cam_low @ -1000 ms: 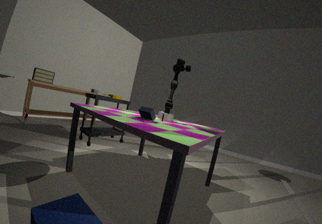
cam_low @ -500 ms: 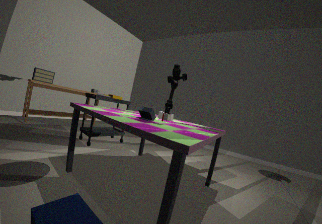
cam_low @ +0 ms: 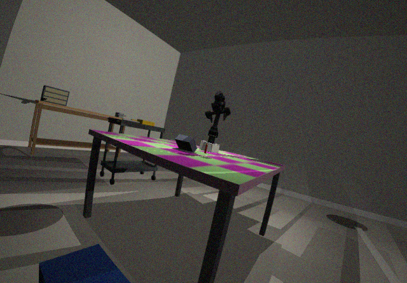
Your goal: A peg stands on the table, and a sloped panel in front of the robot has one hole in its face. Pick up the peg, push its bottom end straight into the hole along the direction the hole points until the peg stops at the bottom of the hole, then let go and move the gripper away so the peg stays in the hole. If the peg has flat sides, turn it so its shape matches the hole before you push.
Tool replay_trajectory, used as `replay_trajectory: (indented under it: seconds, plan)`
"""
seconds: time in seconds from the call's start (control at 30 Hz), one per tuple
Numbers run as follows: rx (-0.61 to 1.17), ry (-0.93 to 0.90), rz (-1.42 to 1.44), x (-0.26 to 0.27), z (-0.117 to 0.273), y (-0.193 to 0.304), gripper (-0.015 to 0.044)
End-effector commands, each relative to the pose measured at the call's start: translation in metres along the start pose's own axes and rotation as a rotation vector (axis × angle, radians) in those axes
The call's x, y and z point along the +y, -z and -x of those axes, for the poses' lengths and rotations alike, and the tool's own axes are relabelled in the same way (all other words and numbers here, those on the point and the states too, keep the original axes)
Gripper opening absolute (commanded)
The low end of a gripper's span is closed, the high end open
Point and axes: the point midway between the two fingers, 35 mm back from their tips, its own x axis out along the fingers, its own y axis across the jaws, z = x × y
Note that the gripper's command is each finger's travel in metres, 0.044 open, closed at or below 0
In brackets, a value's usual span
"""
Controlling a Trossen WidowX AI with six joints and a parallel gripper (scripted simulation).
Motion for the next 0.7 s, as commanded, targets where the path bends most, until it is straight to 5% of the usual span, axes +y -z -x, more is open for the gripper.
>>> replay_trajectory:
  seconds: [0.0, 0.67]
  plan:
    - [0.083, 0.074, -0.056, -0.022, -0.019, 0.021, 0.0440]
    - [0.460, 0.413, -0.249, -0.114, -0.059, 0.132, 0.0440]
